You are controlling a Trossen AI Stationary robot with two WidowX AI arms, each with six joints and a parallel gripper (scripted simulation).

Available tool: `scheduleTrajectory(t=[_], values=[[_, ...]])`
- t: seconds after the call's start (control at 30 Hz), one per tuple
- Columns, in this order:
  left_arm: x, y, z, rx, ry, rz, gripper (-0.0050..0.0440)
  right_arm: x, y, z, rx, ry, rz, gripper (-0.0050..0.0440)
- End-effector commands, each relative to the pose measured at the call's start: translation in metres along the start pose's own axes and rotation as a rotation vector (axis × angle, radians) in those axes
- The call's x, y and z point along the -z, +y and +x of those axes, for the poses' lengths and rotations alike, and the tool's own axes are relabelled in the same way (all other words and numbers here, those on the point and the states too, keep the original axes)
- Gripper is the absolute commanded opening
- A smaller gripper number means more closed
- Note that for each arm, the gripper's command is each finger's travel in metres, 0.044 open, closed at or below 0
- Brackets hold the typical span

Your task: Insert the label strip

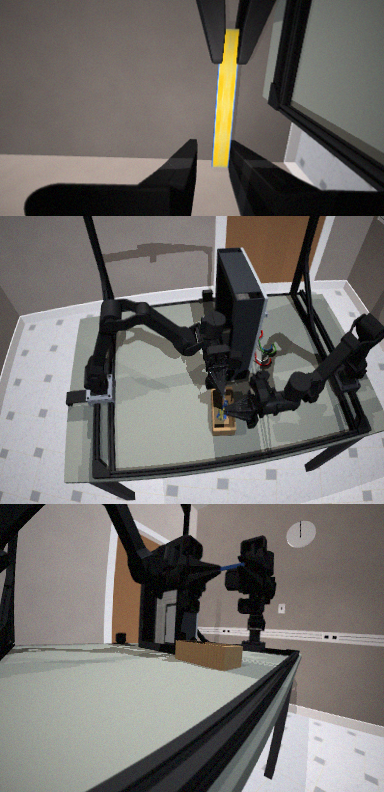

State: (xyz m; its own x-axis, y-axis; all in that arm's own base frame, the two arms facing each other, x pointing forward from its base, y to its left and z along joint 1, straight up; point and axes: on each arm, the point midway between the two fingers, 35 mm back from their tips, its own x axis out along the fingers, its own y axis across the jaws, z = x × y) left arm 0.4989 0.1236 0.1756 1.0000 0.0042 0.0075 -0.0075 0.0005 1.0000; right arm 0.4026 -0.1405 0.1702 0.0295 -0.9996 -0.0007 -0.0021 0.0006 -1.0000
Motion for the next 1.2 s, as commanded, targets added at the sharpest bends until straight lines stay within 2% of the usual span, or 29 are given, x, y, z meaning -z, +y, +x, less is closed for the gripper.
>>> scheduleTrajectory(t=[0.0, 0.37, 0.97, 1.1, 1.17], values=[[-0.0004, 0.0105, 0.0030, -0.023, 0.000, 0.011, 0.0069, -0.0015, -0.0094, -0.0001, 0.001, 0.004, 0.028, -0.0050], [-0.0004, 0.0105, 0.0030, -0.023, 0.000, 0.011, 0.0003, -0.0015, -0.0094, -0.0001, 0.001, 0.004, 0.028, -0.0050], [-0.0004, 0.0105, 0.0030, -0.023, 0.000, 0.011, -0.0005, -0.0015, -0.0094, -0.0001, 0.001, 0.004, 0.028, -0.0050], [-0.0004, 0.0105, 0.0030, -0.023, 0.000, 0.011, -0.0035, -0.0015, -0.0094, -0.0001, 0.001, 0.004, 0.028, -0.0050], [-0.0004, 0.0105, 0.0030, -0.023, 0.000, 0.011, -0.0035, -0.0015, -0.0094, -0.0001, 0.001, 0.004, 0.028, -0.0050]])
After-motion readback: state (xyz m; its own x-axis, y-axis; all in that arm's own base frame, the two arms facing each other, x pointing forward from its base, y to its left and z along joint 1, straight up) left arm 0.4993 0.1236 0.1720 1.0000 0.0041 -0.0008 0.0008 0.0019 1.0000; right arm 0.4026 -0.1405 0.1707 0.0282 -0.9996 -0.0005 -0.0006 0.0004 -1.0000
